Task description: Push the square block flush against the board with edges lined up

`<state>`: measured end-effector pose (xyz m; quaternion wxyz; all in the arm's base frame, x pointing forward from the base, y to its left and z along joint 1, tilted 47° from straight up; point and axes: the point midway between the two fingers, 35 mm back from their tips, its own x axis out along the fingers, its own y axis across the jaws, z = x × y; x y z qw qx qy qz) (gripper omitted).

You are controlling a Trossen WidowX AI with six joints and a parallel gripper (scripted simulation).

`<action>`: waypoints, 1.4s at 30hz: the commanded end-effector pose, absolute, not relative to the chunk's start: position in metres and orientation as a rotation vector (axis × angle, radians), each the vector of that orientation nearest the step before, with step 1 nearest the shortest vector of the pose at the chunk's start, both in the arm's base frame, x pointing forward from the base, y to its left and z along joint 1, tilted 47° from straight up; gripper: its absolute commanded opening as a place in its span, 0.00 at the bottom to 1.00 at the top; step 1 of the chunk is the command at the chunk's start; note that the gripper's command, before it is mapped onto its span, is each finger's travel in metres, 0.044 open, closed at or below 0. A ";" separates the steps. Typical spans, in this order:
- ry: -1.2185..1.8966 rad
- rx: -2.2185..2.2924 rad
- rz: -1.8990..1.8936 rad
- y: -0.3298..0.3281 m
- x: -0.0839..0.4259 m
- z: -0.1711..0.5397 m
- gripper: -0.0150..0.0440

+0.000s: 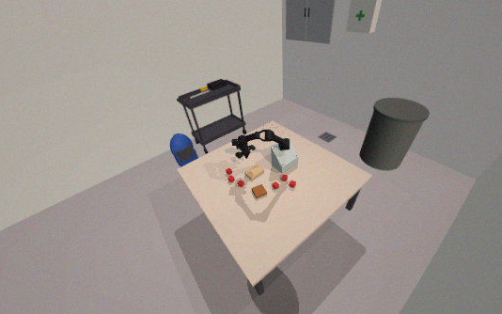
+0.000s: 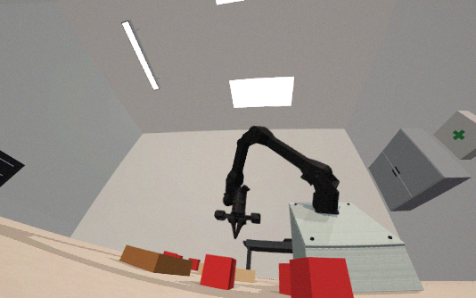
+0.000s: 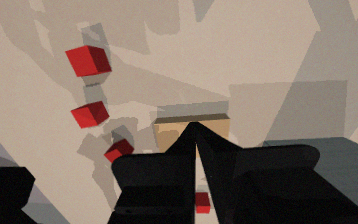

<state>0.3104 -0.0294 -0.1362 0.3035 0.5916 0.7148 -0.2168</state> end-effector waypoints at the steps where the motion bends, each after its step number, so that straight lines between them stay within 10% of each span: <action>1: 1.896 1.559 -0.573 -0.030 0.310 -0.136 0.25; 42: 1.905 1.563 -0.571 0.061 0.232 -0.208 0.25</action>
